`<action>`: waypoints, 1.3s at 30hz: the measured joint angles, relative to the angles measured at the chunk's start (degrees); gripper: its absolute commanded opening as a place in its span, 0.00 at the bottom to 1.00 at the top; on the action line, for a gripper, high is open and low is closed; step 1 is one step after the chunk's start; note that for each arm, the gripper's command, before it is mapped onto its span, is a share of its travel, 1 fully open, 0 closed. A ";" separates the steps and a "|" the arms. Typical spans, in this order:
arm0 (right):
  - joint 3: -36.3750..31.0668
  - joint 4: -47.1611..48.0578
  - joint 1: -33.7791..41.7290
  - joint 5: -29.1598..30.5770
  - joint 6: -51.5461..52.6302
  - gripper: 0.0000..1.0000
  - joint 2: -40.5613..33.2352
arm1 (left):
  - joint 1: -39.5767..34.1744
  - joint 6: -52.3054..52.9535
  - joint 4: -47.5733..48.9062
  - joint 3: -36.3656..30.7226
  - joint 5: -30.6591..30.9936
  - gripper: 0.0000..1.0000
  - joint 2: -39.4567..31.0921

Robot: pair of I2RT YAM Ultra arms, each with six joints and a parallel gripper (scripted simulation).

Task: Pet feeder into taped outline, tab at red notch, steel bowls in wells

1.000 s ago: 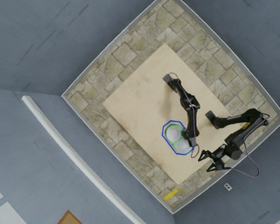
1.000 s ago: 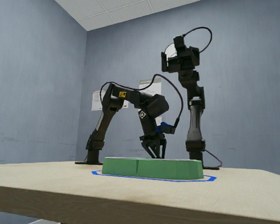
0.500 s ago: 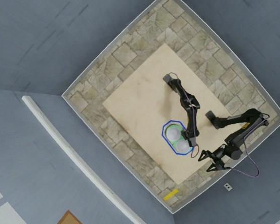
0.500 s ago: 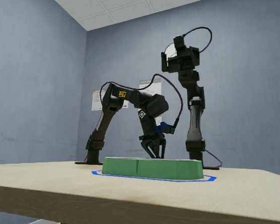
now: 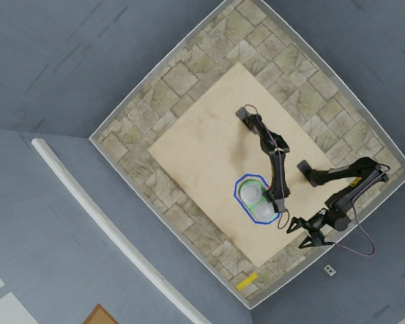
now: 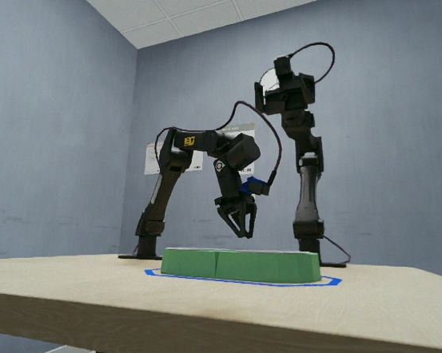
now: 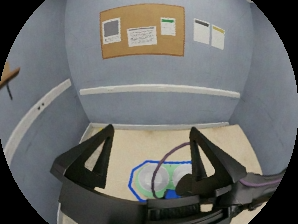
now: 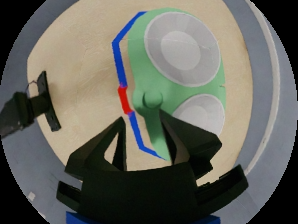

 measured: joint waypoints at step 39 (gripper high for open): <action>-10.29 10.08 -14.69 1.25 5.38 0.47 -17.51 | 0.00 0.00 0.00 0.00 0.00 1.00 0.00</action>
